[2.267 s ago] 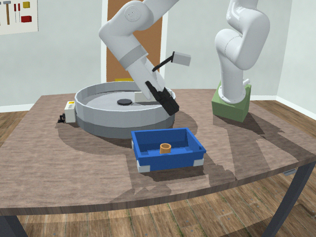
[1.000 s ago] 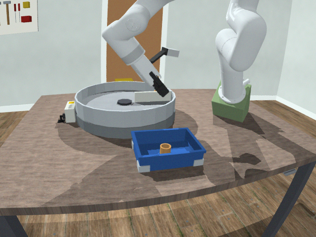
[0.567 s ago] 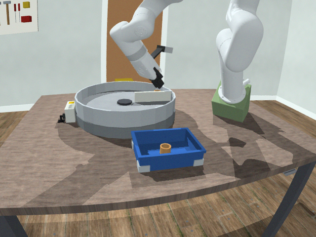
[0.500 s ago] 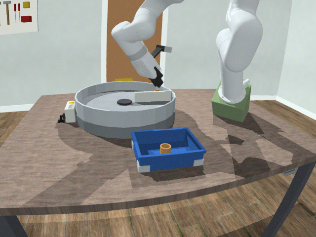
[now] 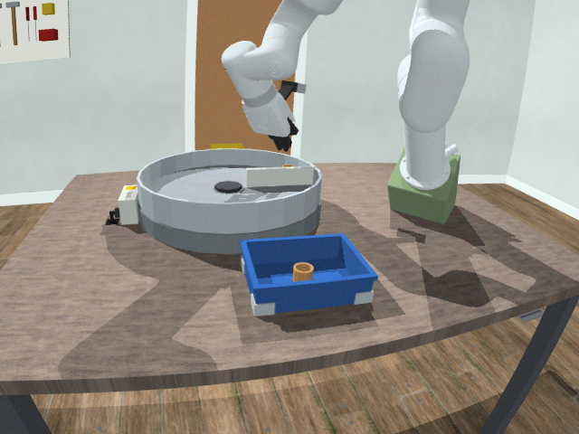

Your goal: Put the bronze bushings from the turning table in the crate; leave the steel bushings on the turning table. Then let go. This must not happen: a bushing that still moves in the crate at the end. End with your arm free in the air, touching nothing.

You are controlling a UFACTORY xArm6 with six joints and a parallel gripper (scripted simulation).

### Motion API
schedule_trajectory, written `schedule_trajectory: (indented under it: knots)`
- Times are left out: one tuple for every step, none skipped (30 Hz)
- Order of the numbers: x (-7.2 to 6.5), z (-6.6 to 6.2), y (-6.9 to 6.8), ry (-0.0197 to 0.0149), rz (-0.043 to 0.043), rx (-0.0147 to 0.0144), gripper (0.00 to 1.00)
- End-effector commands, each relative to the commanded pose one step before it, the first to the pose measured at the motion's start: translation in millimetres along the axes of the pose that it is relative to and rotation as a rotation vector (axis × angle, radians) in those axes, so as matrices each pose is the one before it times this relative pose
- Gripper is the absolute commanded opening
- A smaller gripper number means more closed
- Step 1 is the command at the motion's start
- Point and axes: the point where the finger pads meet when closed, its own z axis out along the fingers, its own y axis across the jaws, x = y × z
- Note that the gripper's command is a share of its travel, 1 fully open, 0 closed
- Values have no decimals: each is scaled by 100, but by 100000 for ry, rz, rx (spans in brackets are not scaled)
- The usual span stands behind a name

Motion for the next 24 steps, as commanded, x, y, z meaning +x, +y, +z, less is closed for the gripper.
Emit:
schedule_trajectory:
  knots:
    - [593, 560, -927, -597, -2556, 2643, 10]
    - [52, 41, -46, 9, -213, 166, 10]
    - [34, 26, -29, 6, -138, 107, 10]
    - [0, 0, 0, 0, 0, 0, 10]
    - [0, 0, 0, 0, 0, 0, 10]
    - [19, 15, -16, 3, -77, 59, 10]
    - [8, 6, -7, 1, -33, 25, 10]
    - [2, 1, -2, 0, -8, 6, 10]
    - [0, 0, 0, 0, -1, 1, 10]
    - [0, 0, 0, 0, 0, 0, 10]
    - [0, 0, 0, 0, 0, 0, 10]
    - [0, 0, 0, 0, 0, 0, 10]
    - [0, 0, 0, 0, 0, 0, 10]
    - [0, 0, 0, 0, 0, 0, 10]
    - [0, 0, 0, 0, 0, 0, 10]
    - [0, 0, 0, 0, 0, 0, 10]
    - [0, 0, 0, 0, 0, 0, 10]
    - [0, 0, 0, 0, 0, 0, 10]
    - [1, 1, -2, 0, 0, 0, 10]
    - [6, 5, -9, -1, -1, 0, 10]
    - [0, 0, 0, 0, 0, 0, 10]
    - [0, 0, 0, 0, 0, 0, 10]
    - [13, 11, -18, -2, -1, -1, 10]
    - [18, 15, -25, -3, -1, -1, 10]
